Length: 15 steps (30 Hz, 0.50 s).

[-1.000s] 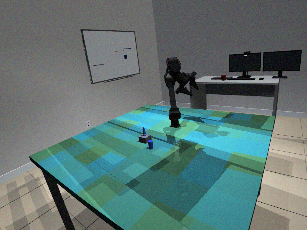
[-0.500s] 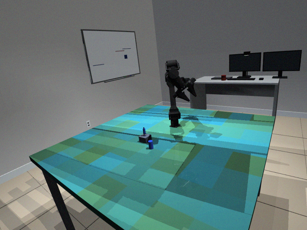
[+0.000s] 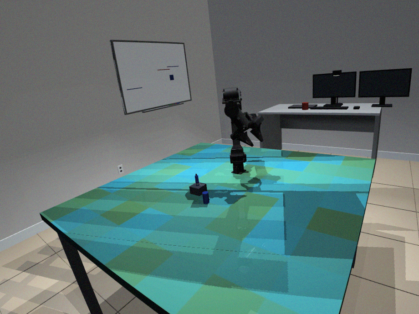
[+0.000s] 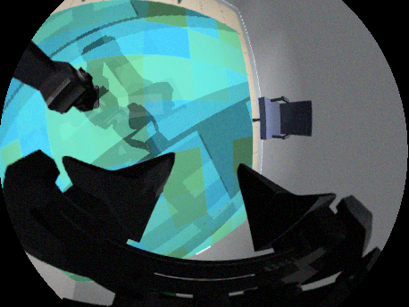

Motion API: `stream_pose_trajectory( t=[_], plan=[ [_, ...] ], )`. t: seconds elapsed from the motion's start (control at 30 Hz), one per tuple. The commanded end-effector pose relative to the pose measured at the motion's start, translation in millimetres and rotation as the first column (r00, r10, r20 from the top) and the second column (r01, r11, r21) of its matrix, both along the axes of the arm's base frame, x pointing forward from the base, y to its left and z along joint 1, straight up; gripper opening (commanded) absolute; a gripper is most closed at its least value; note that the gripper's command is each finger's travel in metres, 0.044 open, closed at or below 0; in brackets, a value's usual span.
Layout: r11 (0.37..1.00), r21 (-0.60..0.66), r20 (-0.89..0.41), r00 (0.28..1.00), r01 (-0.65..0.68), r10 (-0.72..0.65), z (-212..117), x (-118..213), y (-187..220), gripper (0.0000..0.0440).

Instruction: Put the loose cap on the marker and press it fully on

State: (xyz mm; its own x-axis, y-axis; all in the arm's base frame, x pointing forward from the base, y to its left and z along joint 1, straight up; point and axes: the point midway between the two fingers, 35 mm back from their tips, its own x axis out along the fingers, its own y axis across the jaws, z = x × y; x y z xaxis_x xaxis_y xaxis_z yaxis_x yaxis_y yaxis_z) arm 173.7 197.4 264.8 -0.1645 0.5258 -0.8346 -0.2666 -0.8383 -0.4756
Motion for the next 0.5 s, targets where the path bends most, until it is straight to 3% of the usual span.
stream_pose_trajectory(
  t=[0.0,0.47],
  plan=[
    [1.000,-0.021,0.001,1.000,0.004,-0.004,-6,10,-2,0.0324],
    [0.994,-0.100,-0.007,0.999,0.039,-0.040,-30,51,-17,0.0323]
  ],
)
